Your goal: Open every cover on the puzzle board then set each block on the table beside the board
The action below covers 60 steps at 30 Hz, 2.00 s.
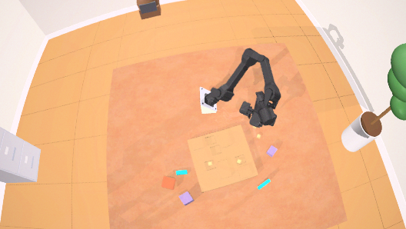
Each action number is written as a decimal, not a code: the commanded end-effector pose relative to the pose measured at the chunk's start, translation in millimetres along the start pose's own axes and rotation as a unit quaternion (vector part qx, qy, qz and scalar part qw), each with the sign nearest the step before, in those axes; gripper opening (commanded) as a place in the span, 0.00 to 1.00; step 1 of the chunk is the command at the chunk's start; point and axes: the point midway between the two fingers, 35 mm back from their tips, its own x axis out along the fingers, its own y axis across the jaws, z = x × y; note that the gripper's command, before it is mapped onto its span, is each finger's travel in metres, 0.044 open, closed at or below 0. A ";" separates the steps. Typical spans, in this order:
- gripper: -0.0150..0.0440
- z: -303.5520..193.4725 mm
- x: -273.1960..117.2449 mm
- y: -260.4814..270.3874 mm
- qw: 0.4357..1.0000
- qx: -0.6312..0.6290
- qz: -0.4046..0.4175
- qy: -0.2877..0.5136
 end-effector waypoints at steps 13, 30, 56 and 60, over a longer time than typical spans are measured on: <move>0.25 67.9 -6.3 21.7 0.994 0.105 0.000 -0.004; 0.25 153.1 -5.7 21.5 0.975 0.221 -0.001 -0.004; 0.25 214.1 10.5 1.1 0.716 0.699 0.002 0.000; 0.25 214.4 28.5 1.4 0.716 0.698 0.002 0.000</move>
